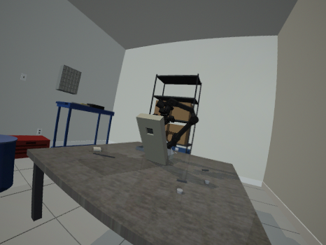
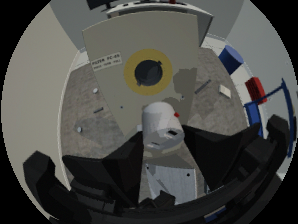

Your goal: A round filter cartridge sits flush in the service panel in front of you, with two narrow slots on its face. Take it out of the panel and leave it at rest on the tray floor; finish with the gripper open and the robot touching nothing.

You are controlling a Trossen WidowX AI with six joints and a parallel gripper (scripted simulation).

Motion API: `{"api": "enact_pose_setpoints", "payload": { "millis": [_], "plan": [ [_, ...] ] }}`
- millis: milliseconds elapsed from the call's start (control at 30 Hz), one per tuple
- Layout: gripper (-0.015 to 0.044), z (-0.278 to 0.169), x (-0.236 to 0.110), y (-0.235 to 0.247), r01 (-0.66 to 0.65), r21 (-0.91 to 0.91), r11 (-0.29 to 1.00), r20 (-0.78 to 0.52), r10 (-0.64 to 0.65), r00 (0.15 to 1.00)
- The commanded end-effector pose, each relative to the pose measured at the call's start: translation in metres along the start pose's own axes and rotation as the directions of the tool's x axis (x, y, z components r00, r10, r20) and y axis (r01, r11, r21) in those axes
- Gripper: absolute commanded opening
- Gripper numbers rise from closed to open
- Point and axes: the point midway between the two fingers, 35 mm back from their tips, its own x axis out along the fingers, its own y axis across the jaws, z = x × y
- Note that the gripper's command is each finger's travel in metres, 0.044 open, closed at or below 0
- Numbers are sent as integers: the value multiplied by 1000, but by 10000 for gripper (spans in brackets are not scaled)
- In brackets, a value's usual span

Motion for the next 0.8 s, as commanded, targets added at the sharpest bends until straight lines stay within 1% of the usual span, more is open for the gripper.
{"api": "enact_pose_setpoints", "payload": {
  "millis": [0,133,667,767],
  "plan": [
    [0,1,-27,0,7,5,1000,14,-7,1000],
    [0,1,-30,-3,6,5,1000,14,-6,1000],
    [0,5,-16,-82,-11,-29,1000,-13,10,1000],
    [0,4,-14,-90,-13,-32,999,-15,12,1000]
  ]
}}
